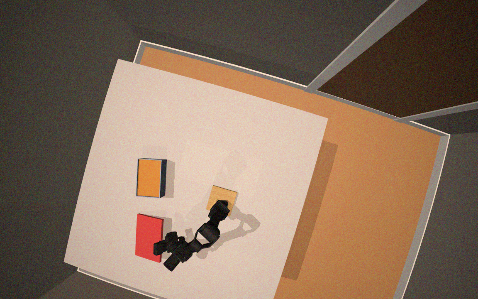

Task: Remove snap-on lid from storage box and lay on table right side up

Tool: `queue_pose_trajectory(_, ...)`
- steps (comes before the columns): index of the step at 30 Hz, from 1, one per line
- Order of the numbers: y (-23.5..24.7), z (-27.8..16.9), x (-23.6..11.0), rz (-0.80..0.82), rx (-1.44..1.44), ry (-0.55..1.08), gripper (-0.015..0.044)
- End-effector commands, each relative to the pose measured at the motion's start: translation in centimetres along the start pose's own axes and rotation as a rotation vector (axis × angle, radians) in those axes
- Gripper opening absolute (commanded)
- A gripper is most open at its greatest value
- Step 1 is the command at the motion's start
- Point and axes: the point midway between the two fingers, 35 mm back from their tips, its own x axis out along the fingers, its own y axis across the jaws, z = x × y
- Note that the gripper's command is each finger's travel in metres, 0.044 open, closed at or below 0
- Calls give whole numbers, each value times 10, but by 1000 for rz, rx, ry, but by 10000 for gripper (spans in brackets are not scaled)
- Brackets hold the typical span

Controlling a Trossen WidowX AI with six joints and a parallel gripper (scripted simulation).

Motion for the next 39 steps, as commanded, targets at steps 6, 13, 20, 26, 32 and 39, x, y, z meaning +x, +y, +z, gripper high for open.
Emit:
queue_pose_trajectory(6, 2, -1, -1, -23, -15, -9, 157)
queue_pose_trajectory(13, 1, 0, -1, -23, -15, -9, 301)
queue_pose_trajectory(20, -8, 1, -12, -24, -15, -9, 440)
queue_pose_trajectory(26, -16, 1, -21, -25, -15, -9, 440)
queue_pose_trajectory(32, -24, 1, -31, -26, -15, -9, 440)
queue_pose_trajectory(39, -33, 1, -42, -27, -15, -9, 440)
